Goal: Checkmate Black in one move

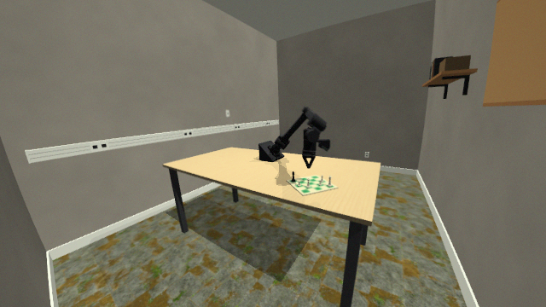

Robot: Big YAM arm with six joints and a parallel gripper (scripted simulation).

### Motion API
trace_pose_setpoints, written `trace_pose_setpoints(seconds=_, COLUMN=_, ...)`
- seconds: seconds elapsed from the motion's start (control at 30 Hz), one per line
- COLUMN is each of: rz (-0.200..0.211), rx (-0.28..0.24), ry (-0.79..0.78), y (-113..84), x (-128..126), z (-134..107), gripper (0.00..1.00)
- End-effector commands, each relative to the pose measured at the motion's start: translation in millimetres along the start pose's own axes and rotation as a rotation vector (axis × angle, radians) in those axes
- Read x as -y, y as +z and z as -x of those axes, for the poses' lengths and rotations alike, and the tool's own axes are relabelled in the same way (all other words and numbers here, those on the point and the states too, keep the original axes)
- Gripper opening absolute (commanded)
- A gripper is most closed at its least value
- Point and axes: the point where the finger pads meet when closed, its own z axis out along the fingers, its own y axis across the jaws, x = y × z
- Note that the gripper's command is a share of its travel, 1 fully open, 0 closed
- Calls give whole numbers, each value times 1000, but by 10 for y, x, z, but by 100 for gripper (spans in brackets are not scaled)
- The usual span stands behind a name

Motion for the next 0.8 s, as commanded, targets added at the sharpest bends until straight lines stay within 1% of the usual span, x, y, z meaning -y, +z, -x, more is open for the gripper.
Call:
trace_pose_setpoints(seconds=0.0, rz=-26, rx=2, ry=-1, y=-94, x=92, z=50, gripper=40)
trace_pose_setpoints(seconds=0.6, rz=-26, rx=2, ry=-1, y=-93, x=92, z=50, gripper=40)
trace_pose_setpoints(seconds=0.77, rz=-21, rx=2, ry=-2, y=-37, x=79, z=44, gripper=40)
